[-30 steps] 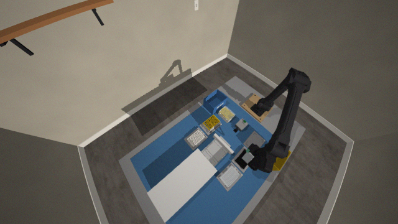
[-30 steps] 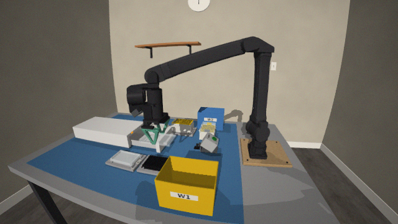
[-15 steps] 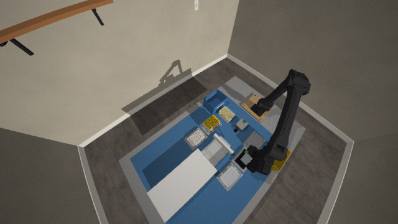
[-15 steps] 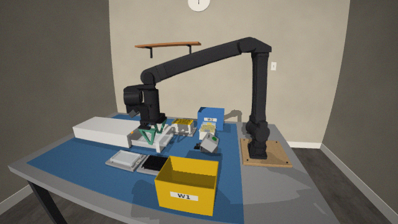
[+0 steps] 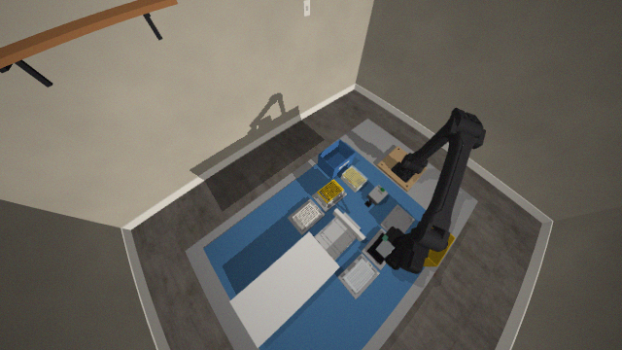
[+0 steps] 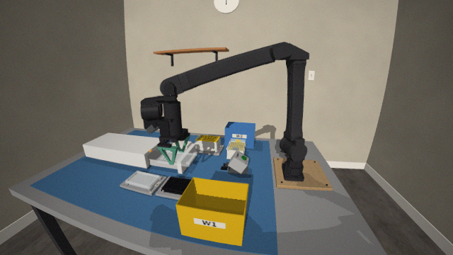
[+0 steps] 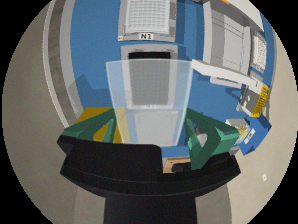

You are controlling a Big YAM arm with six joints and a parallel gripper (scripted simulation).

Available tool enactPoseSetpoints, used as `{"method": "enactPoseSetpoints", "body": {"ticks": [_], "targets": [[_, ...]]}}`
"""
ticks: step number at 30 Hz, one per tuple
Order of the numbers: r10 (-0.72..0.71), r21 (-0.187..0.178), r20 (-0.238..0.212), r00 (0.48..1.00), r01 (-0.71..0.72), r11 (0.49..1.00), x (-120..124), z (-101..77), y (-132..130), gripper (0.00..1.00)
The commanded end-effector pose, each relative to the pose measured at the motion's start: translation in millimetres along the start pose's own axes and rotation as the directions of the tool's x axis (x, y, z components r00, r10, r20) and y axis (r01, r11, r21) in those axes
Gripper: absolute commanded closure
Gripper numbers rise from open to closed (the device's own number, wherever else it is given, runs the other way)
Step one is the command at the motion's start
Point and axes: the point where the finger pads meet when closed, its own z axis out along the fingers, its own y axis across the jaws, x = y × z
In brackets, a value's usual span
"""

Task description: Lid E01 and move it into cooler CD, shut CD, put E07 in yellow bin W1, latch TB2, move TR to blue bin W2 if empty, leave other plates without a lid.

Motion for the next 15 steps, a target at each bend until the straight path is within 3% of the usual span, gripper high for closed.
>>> {"method": "enactPoseSetpoints", "body": {"ticks": [1,4,5,9,15], "targets": [[-0.007,-0.018,0.050,0.999,0.008,1.000,-10.9,-20.8,5.8,1.00],[-0.007,-0.018,0.049,0.999,0.008,1.000,-10.7,-20.8,5.8,1.00],[-0.030,-0.015,0.042,0.999,0.030,0.999,-0.6,-14.5,8.1,1.00],[-0.022,-0.005,0.014,1.000,0.022,1.000,-3.4,6.2,4.7,1.00],[-0.021,-0.006,0.018,1.000,0.021,1.000,-4.8,10.3,4.9,1.00]]}}
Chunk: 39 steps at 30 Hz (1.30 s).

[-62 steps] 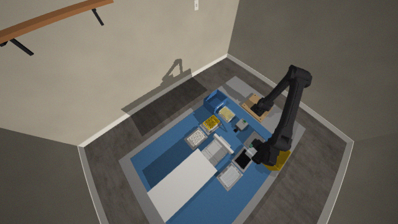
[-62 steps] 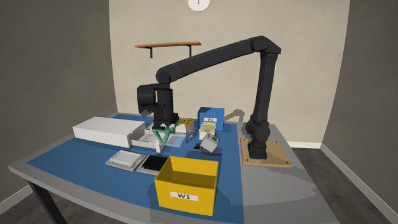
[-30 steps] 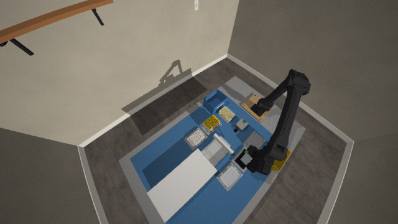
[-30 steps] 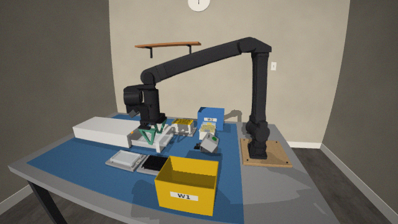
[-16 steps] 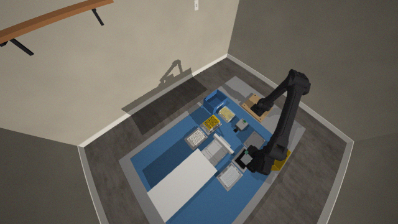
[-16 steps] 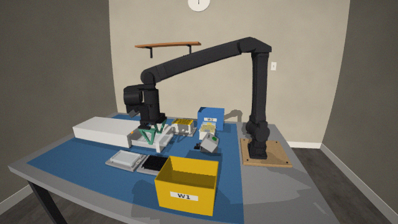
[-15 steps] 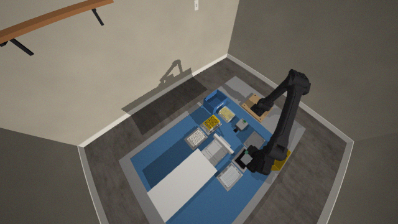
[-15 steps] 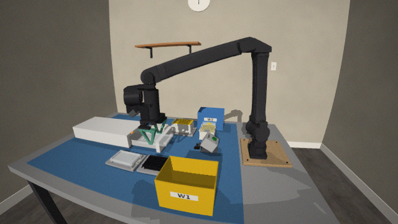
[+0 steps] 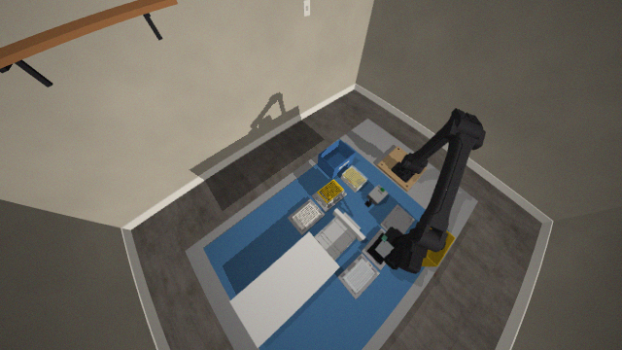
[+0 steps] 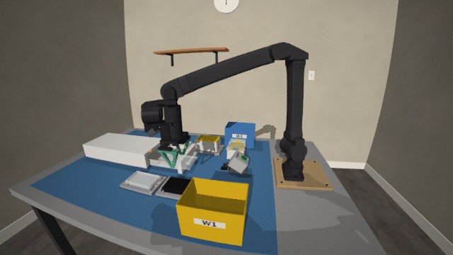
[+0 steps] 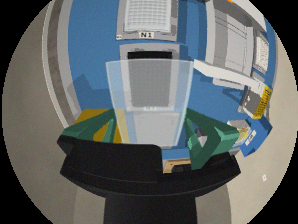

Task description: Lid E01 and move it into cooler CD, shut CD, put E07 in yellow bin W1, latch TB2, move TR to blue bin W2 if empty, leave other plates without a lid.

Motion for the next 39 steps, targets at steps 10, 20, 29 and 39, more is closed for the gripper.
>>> {"method": "enactPoseSetpoints", "body": {"ticks": [10,20,29,39], "targets": [[-0.020,-0.007,0.019,1.000,0.020,1.000,-5.7,12.9,4.7,1.00],[-0.020,-0.008,0.023,1.000,0.020,1.000,-5.2,21.4,5.6,1.00],[-0.018,-0.008,0.023,1.000,0.018,1.000,-7.4,33.9,6.9,1.00],[-0.017,-0.006,0.017,1.000,0.017,1.000,-5.0,46.9,6.2,1.00]]}}
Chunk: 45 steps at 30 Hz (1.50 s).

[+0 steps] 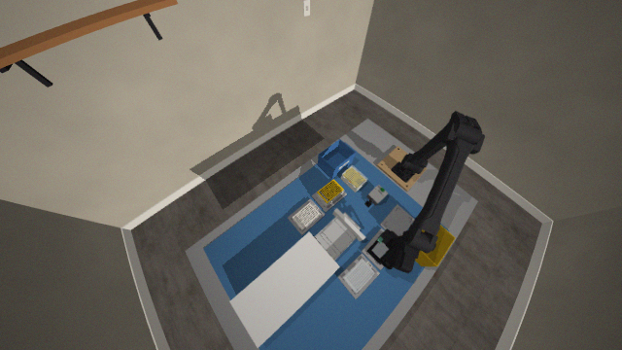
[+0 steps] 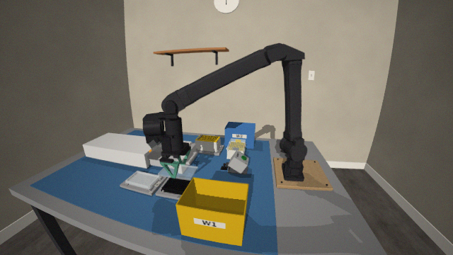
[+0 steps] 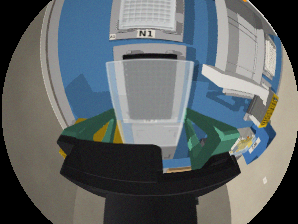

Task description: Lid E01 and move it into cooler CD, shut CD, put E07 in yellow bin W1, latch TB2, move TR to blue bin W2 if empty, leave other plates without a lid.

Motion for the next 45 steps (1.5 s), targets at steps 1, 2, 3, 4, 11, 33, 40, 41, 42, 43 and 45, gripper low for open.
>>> {"method": "enactPoseSetpoints", "body": {"ticks": [1,2,3,4,11,33,40,41,42,43,45], "targets": [[-0.015,-0.004,0.012,1.000,0.015,1.000,-3.4,5.2,5.8,1.00],[-0.014,-0.004,0.012,1.000,0.014,1.000,-3.4,6.6,5.6,1.00],[-0.014,-0.004,0.012,1.000,0.014,1.000,-3.4,7.9,5.6,1.00],[-0.014,-0.006,0.017,1.000,0.014,1.000,-5.5,7.4,6.5,1.00],[-0.013,-0.008,0.021,1.000,0.013,1.000,-7.0,13.8,7.5,1.00],[-0.009,-0.004,0.011,1.000,0.009,1.000,-2.8,42.9,5.9,1.00],[-0.003,-0.016,0.044,0.999,0.004,1.000,-14.1,30.4,6.4,1.00],[-0.003,-0.016,0.044,0.999,0.004,1.000,-14.1,30.4,6.4,1.00],[-0.003,-0.016,0.044,0.999,0.004,1.000,-14.1,30.4,6.4,1.00],[-0.003,-0.016,0.044,0.999,0.004,1.000,-14.0,30.4,6.4,1.00],[-0.003,-0.016,0.044,0.999,0.004,1.000,-14.0,30.4,6.4,1.00]]}}
